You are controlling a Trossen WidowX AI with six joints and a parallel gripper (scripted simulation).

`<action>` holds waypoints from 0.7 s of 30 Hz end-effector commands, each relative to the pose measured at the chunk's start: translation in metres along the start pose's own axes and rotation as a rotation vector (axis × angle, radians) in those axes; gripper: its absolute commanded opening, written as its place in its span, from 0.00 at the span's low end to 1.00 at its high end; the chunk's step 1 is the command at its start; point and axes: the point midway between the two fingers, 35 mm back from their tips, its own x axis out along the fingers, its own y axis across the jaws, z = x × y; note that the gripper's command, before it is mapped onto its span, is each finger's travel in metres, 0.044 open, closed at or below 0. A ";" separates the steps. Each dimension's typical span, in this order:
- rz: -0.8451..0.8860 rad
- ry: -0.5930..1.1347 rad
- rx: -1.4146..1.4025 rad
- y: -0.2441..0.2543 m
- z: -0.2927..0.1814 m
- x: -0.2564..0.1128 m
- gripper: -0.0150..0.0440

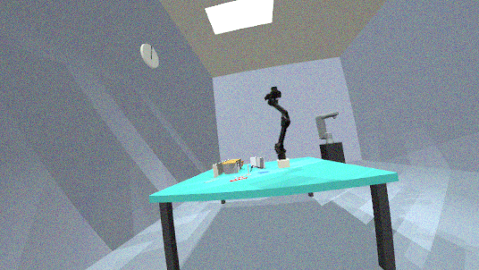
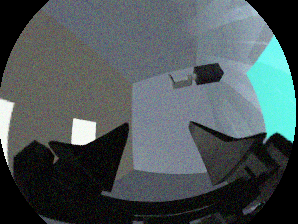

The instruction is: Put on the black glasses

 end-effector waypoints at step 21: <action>0.125 0.327 -0.401 -0.027 -0.111 -0.026 0.59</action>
